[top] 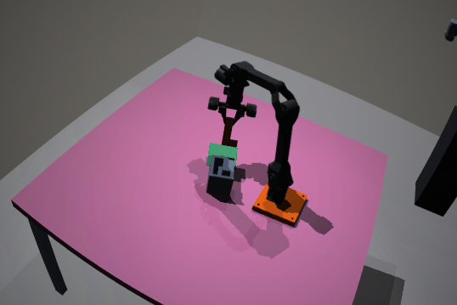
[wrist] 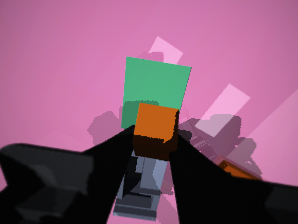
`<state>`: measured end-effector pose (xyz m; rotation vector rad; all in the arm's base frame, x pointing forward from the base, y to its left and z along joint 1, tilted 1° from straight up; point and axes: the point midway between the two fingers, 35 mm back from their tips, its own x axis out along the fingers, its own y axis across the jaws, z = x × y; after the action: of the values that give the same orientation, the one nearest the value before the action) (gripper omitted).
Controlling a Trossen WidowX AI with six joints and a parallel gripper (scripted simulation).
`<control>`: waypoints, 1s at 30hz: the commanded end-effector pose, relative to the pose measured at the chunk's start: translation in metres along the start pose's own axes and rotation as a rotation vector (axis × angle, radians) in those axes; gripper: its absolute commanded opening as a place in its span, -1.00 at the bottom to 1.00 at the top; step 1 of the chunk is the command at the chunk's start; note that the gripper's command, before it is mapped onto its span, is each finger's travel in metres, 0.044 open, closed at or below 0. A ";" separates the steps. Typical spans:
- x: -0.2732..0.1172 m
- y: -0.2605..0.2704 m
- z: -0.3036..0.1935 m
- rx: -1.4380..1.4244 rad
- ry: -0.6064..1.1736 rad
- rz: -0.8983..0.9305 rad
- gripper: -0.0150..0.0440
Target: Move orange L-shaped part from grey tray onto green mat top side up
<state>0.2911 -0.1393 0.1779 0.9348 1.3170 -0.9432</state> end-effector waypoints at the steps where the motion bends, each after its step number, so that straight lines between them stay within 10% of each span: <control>1: -0.001 0.001 0.005 -0.008 0.001 0.002 -0.49; 30: 0.043 0.001 0.005 -0.008 0.001 0.002 -0.49</control>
<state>0.2954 -0.1452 0.1420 0.9323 1.3126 -0.9386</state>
